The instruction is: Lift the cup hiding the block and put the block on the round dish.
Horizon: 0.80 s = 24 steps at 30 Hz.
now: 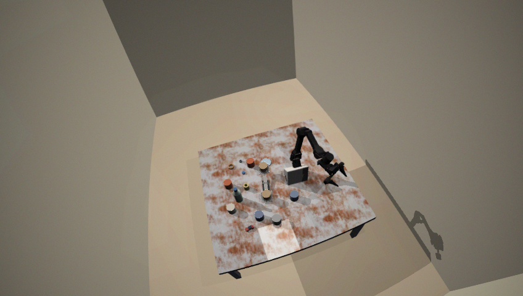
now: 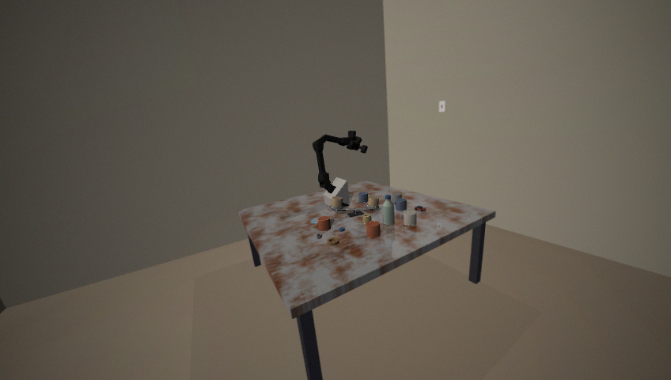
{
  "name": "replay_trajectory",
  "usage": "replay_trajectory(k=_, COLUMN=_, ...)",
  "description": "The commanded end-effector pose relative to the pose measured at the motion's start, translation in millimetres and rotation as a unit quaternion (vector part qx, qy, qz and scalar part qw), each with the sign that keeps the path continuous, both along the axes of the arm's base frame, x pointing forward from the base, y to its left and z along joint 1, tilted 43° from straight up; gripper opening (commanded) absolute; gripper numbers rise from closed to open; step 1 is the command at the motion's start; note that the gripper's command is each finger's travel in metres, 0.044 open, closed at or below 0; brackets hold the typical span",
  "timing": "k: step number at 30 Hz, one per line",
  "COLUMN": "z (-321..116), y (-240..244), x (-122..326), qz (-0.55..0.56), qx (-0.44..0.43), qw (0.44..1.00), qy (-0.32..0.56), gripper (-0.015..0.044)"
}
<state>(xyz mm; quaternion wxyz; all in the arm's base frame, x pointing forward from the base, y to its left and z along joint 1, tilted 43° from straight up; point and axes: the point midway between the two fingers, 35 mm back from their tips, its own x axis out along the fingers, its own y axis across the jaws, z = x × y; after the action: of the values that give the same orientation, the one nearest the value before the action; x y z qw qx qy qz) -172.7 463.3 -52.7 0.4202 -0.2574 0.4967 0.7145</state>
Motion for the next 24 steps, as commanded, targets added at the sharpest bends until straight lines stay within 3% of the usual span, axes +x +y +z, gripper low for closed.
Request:
replay_trajectory(k=1, z=-6.7, y=-10.2, x=29.2, qz=-0.060, qx=-0.042, qw=0.997, qy=-0.031, gripper=0.0440)
replay_trajectory(k=12, z=-10.4, y=-40.1, x=100.6, qz=-0.207, qx=-0.126, qw=0.964, qy=-0.110, gripper=0.0440)
replay_trajectory(k=24, z=-3.9, y=-91.2, x=175.9, qz=-0.356, qx=-0.201, qw=0.890, qy=-0.202, gripper=0.0440)
